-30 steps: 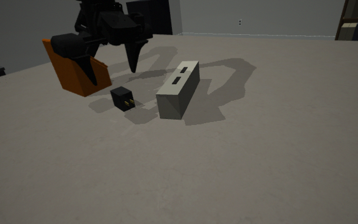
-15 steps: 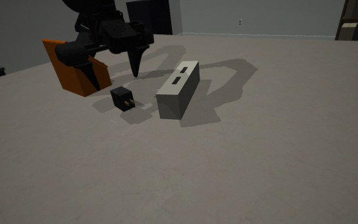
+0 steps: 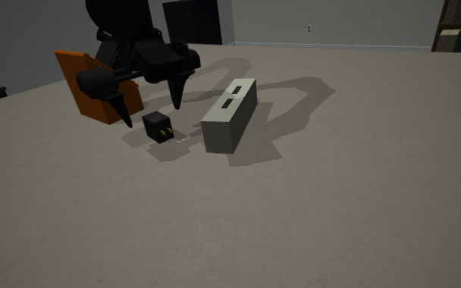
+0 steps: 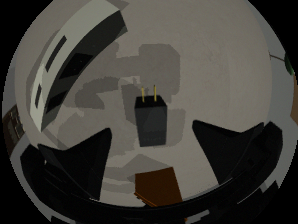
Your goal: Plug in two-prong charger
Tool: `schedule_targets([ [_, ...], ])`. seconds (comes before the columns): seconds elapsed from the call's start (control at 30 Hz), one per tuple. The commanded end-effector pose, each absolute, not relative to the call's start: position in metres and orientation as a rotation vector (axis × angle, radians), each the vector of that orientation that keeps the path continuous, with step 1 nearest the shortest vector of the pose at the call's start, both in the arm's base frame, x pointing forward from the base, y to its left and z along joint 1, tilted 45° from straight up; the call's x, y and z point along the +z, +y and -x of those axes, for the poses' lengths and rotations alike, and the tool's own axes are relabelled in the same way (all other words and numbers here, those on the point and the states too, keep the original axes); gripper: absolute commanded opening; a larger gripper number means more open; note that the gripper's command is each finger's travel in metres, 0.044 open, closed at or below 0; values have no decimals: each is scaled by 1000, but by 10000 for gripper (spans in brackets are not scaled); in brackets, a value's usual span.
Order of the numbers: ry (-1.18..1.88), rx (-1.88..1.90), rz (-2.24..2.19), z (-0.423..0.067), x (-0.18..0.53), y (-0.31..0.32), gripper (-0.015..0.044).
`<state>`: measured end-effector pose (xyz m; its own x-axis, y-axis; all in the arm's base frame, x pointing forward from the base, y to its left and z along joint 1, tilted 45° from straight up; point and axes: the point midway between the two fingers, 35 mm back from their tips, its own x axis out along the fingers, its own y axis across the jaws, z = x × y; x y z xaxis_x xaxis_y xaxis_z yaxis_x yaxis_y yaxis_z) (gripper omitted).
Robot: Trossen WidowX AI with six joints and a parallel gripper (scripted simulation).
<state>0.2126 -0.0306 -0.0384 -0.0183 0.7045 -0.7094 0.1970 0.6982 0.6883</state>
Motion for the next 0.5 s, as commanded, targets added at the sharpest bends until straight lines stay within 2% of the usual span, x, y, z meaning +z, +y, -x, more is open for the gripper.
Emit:
schedule_targets([
  [0.0, 1576, 473, -768, -212, -43, -26, 440],
  [0.47, 1576, 475, -769, -212, -59, -9, 440],
])
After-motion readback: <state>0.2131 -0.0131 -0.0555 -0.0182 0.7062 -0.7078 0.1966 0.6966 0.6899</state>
